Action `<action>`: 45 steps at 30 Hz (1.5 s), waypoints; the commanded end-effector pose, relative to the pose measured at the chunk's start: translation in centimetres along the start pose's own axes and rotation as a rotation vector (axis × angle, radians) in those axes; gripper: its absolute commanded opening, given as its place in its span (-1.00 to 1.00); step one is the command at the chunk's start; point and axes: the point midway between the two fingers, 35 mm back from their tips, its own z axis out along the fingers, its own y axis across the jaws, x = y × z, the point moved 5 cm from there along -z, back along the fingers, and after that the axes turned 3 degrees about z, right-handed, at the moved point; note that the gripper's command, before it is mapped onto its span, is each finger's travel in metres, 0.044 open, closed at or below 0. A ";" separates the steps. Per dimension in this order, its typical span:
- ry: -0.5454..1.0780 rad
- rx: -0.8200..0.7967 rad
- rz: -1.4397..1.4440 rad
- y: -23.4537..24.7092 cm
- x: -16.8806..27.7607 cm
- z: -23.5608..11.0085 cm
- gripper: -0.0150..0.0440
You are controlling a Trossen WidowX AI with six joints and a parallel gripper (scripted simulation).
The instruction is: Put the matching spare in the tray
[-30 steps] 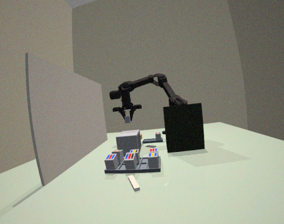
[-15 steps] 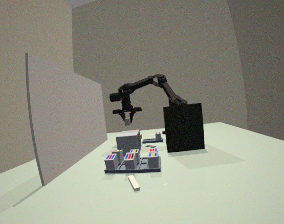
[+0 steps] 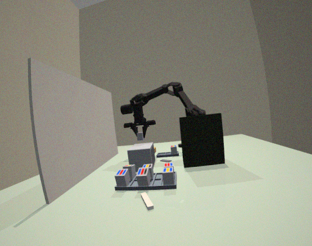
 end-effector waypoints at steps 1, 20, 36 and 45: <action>0.005 0.001 -0.006 0.0 0.1 0.4 -0.49; 0.004 0.000 -0.006 0.1 0.1 2.3 -0.49; 0.003 0.000 -0.005 0.0 0.1 3.9 -0.49; 0.002 -0.001 -0.006 -0.1 0.0 4.8 -0.49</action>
